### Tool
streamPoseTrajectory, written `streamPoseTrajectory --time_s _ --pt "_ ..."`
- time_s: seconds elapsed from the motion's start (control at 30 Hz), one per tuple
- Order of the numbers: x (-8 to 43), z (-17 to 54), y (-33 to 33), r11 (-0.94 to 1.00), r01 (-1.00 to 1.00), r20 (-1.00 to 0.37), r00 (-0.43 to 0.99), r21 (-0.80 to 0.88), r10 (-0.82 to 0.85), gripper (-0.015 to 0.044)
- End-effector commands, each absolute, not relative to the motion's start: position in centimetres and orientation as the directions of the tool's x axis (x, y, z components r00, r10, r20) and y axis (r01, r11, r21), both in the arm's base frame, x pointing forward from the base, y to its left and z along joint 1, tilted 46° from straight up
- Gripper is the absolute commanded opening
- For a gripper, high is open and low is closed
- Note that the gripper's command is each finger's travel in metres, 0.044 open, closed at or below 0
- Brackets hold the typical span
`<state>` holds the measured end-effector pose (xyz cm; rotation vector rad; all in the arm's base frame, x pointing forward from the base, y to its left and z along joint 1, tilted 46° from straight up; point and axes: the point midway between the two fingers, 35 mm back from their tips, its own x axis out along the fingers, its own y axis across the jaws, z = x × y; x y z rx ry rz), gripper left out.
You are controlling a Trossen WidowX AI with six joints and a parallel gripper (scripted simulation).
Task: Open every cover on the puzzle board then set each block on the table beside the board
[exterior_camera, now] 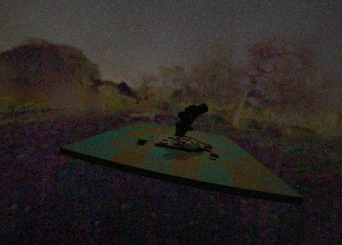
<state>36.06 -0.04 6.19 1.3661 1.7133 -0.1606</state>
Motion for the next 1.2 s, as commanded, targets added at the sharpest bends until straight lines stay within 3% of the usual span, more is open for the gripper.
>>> streamPoseTrajectory --time_s 0.0,0.3,0.6,0.83,1.17 --pt "36.08 6.25 -0.05 0.691 0.130 -0.700 0.033 0.711 0.714 0.0000" --pt "36.05 6.23 -0.06 0.640 -0.436 -0.699 0.034 0.633 0.714 0.0000" --pt "35.98 6.22 -0.06 0.378 -0.859 -0.698 0.034 0.346 0.715 0.0000" --pt "35.90 6.23 -0.03 0.091 -0.995 -0.697 0.034 0.045 0.716 0.0000" --pt "35.89 6.23 -0.03 0.070 -0.997 -0.697 0.034 0.024 0.716 0.0000"
